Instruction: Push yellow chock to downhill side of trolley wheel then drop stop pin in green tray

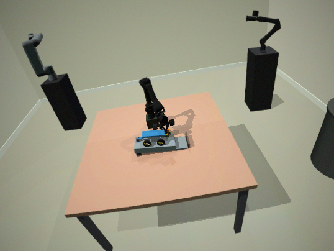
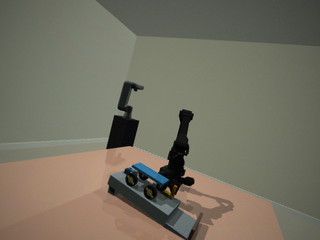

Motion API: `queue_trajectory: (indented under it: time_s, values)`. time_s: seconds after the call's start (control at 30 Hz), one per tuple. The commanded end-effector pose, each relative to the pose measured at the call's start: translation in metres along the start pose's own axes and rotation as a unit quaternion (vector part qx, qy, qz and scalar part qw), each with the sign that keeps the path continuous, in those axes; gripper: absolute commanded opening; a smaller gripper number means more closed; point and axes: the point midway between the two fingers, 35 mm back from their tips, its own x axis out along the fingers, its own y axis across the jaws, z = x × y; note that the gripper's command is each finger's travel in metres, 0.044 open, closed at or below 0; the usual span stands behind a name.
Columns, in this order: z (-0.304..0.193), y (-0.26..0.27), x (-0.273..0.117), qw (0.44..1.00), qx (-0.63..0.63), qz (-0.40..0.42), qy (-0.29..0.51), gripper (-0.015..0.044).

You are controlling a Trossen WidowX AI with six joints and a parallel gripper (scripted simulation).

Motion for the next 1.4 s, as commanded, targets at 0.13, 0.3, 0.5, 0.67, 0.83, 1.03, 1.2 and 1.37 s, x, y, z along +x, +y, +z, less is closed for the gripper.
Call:
queue_trajectory:
  time_s: [0.13, 0.3, 0.5, 0.67, 0.83, 1.03, 1.2, 1.37]
  values:
    - [0.0, 0.005, 0.001, 1.0, 0.001, -0.001, -0.001, 0.019]
    - [0.0, 0.008, 0.002, 1.0, 0.001, -0.001, -0.001, 0.019]
    - [0.0, 0.012, 0.003, 1.0, 0.001, -0.001, -0.001, 0.019]
    - [-0.001, 0.015, 0.003, 1.0, 0.001, -0.001, -0.001, 0.019]
    - [-0.001, 0.019, 0.004, 1.0, 0.001, -0.001, -0.001, 0.019]
    - [-0.001, 0.022, 0.005, 1.0, 0.001, 0.0, -0.001, 0.019]
    - [-0.001, 0.025, 0.006, 1.0, 0.001, 0.0, -0.001, 0.019]
    - [-0.001, 0.028, 0.007, 1.0, 0.001, 0.0, -0.001, 0.019]
